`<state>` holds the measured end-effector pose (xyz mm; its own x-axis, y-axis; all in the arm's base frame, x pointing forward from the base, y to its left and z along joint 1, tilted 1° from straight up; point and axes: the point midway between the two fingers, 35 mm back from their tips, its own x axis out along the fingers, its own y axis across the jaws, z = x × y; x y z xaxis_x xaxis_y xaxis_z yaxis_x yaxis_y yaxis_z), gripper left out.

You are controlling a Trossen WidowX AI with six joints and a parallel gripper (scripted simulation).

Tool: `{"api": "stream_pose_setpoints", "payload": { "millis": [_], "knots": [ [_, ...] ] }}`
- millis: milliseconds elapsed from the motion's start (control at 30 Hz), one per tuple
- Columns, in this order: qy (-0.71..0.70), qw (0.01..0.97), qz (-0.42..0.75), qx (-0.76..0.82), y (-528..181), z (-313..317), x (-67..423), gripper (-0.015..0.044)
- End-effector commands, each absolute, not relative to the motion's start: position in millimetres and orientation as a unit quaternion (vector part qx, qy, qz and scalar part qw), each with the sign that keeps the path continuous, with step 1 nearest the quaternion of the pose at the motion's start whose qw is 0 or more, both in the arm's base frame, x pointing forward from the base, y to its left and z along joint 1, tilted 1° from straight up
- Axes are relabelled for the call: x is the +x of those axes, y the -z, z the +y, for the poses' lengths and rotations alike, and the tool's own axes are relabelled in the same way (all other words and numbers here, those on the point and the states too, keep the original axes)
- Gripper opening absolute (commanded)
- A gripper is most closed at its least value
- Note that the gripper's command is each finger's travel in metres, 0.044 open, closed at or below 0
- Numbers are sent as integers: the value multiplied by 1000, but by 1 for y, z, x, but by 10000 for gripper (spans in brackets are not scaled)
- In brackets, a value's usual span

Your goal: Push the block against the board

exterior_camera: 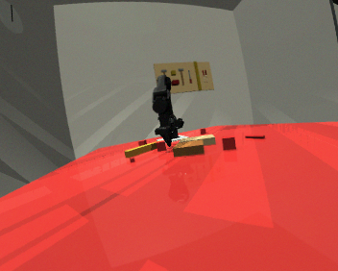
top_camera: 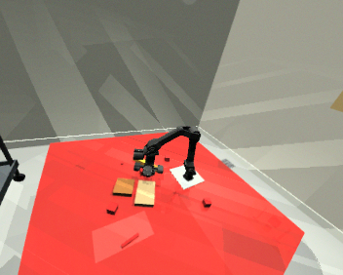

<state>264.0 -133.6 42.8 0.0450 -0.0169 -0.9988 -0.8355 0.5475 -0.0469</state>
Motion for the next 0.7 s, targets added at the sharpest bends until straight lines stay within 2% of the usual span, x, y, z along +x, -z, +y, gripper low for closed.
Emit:
{"api": "stream_pose_setpoints", "payload": {
  "millis": [0, 133, 433, 667],
  "knots": [
    [-324, 633, 610, -350, -55, -133, 265, 0],
    [-324, 634, 607, -352, -99, -132, 262, 0],
    [-324, 633, 609, -350, -94, -129, 266, 0],
    [-335, 637, 592, -363, -105, -61, 332, 0]
  ]
}}
